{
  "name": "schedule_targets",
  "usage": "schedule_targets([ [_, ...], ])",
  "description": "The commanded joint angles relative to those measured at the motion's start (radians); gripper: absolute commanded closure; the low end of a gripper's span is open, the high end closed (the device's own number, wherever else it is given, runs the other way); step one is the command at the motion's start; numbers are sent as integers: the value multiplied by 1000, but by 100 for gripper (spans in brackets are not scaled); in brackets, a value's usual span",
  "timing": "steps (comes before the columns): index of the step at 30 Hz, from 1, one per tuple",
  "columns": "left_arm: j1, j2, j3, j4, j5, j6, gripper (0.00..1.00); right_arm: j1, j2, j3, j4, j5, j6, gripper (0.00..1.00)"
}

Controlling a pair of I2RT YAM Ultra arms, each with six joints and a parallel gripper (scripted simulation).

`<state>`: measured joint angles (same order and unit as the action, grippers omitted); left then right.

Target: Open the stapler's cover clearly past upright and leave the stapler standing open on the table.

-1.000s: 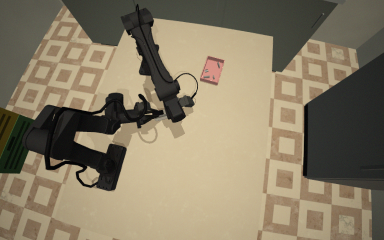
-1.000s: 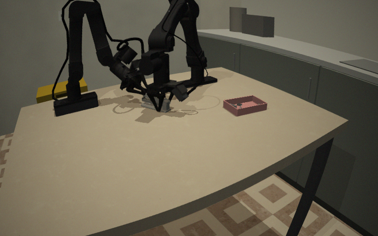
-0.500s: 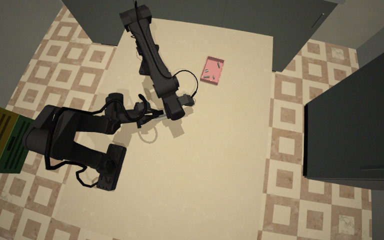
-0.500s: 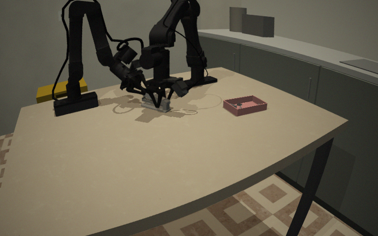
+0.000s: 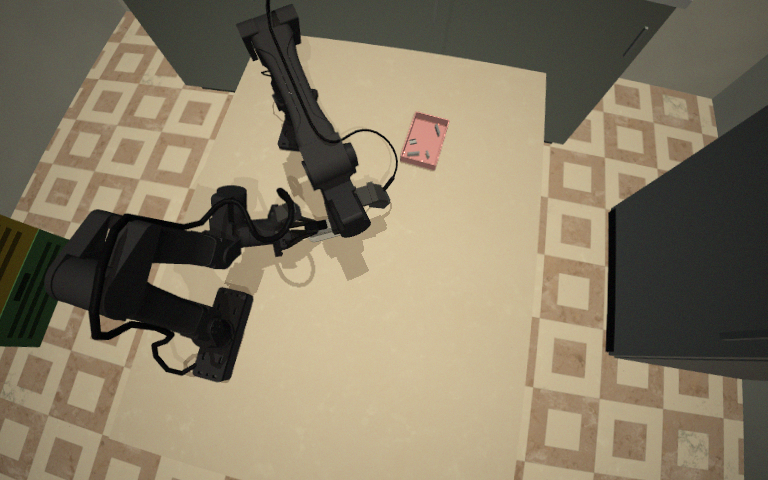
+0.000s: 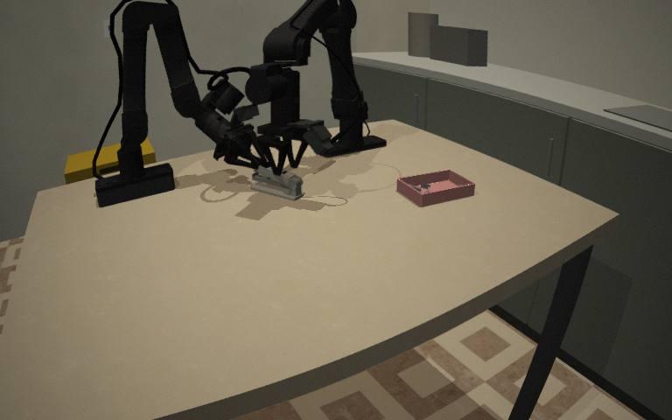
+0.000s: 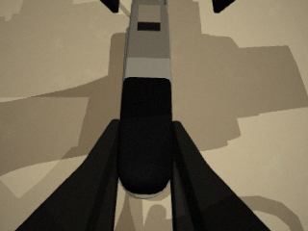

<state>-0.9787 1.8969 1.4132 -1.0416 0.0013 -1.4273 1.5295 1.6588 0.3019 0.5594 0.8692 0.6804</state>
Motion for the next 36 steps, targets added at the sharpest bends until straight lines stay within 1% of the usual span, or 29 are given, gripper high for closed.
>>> schedule_targets([
  [1,3,-61,101,-133,-6,-7,42,-3,-5,12,-33,-1,8,82],
  [5,0,-17,106,-152,-6,-8,42,-3,-5,12,-33,-1,8,82],
  [11,0,-12,101,-152,-6,-7,42,-3,-5,12,-33,-1,8,82],
  [13,0,-23,100,-169,-29,11,42,-3,-5,12,-33,-1,8,82],
  [15,5,-45,98,-179,-78,29,42,-3,-5,12,-33,-1,8,82],
  [17,12,-76,83,-196,-154,59,42,-3,-5,12,-33,-1,8,82],
  [21,29,-198,58,-206,-326,133,42,-3,-5,12,-33,-1,8,82],
  [25,55,-308,36,-185,-459,229,42,-3,-5,12,-33,-1,8,82],
  [27,55,-308,36,-185,-459,229,42,-3,-5,12,-33,-1,8,82],
  [31,99,-418,3,-119,-579,381,42,-3,-5,12,-33,-1,8,82],
  [36,172,-566,-54,1,-682,577,42,-3,-5,12,-33,-1,8,82],
])
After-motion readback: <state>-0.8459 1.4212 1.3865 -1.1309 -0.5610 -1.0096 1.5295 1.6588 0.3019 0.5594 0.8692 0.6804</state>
